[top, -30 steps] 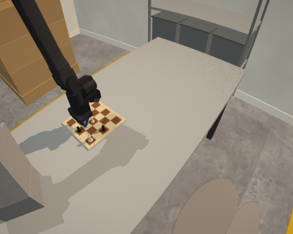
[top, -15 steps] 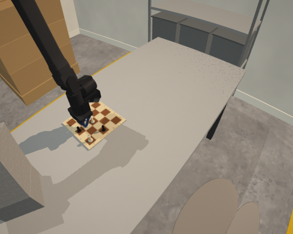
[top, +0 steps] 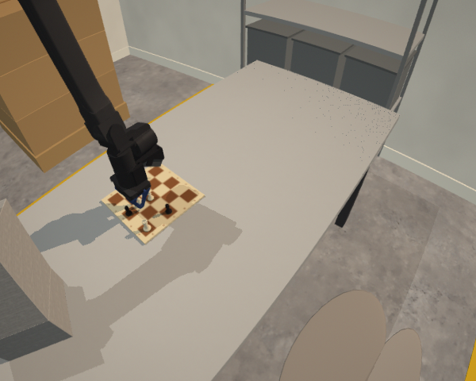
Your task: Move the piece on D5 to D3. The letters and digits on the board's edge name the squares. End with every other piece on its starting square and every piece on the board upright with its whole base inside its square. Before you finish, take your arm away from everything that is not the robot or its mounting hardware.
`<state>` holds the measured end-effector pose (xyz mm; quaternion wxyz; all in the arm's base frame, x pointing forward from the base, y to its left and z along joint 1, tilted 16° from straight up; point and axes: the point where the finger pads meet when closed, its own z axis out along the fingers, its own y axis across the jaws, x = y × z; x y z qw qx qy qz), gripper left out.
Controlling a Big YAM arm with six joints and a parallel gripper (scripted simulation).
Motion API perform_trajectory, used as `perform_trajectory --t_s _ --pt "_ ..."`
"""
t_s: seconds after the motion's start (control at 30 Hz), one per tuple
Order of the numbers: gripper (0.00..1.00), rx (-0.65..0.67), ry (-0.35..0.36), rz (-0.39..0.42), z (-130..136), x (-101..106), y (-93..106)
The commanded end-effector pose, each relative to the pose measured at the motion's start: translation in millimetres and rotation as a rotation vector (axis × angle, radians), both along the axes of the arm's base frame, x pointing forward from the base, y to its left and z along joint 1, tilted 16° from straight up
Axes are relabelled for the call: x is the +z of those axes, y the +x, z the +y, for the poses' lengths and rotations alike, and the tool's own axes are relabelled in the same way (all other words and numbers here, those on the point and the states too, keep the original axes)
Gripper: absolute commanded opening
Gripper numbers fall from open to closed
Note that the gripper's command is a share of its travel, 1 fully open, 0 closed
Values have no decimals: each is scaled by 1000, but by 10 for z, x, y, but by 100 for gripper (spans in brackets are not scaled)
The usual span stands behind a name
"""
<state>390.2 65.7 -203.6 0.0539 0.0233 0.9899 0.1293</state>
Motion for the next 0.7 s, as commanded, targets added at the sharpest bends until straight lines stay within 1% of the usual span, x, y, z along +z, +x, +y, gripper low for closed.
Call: perform_trajectory --t_s 0.0,0.07,0.17,0.23,0.3,0.5,0.57,0.6,0.67 --pt "32 -4 0 -13 26 -23 83" --pt "32 -4 0 -11 23 -22 78" --pt "32 -6 0 -26 -19 136 118" --pt "32 -7 -2 -20 -80 169 62" --pt "32 -7 -1 -20 -96 235 53" --pt "32 -7 0 -20 -170 524 12" --pt "32 -7 0 -20 -170 524 12" --pt "32 11 0 -21 -115 577 -4" --pt "32 -7 0 -21 -212 680 -9"
